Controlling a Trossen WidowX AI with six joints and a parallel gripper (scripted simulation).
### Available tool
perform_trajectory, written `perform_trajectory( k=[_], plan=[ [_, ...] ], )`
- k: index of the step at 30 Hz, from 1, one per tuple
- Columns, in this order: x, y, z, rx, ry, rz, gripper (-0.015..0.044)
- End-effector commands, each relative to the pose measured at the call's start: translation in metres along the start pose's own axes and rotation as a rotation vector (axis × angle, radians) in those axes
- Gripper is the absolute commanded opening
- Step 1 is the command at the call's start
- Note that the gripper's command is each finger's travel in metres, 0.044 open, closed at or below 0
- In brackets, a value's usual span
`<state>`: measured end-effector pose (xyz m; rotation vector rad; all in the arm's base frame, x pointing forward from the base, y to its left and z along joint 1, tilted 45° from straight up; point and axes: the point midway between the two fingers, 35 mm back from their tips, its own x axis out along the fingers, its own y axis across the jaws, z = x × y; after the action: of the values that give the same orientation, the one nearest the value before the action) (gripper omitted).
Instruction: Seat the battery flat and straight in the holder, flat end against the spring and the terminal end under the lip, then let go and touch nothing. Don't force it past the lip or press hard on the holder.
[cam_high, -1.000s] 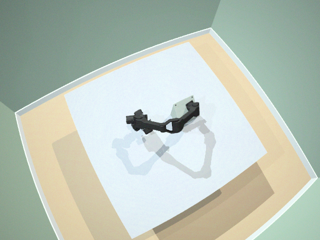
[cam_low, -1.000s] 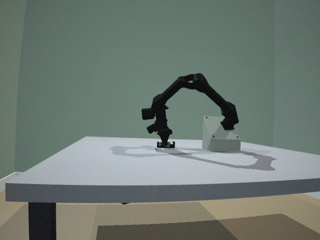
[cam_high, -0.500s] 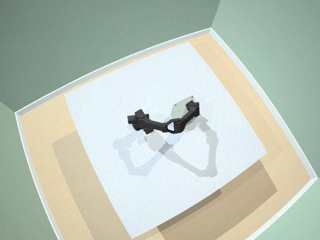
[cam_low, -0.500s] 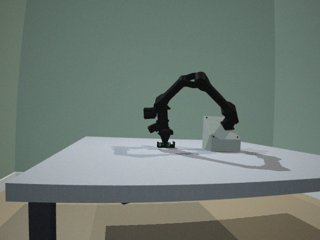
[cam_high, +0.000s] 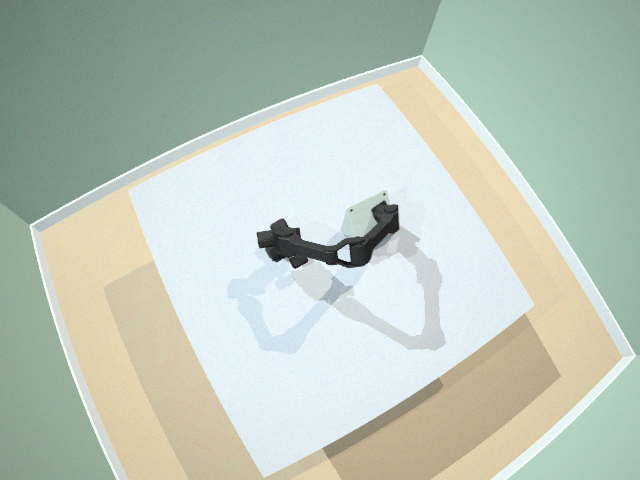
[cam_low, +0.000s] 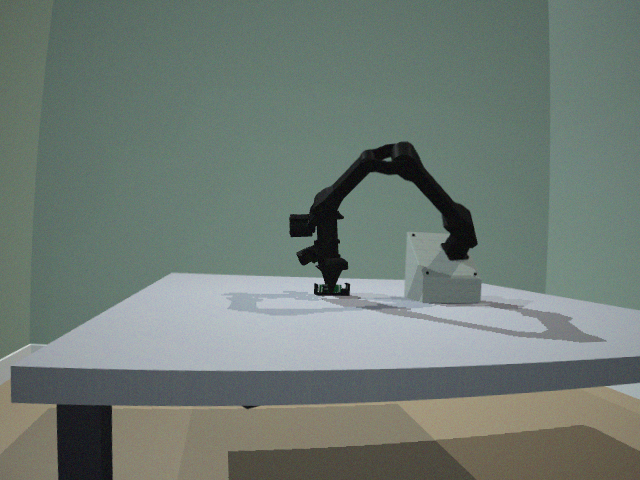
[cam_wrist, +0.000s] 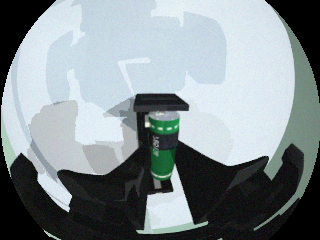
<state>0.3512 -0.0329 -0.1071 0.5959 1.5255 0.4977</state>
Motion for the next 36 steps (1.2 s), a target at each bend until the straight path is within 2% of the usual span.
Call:
perform_trajectory(
  k=[1, 36],
  plan=[
    [0.002, 0.003, -0.006, 0.013, 0.006, 0.011, 0.0074],
    [0.003, 0.004, -0.015, 0.014, -0.008, 0.002, 0.0074]
  ],
)
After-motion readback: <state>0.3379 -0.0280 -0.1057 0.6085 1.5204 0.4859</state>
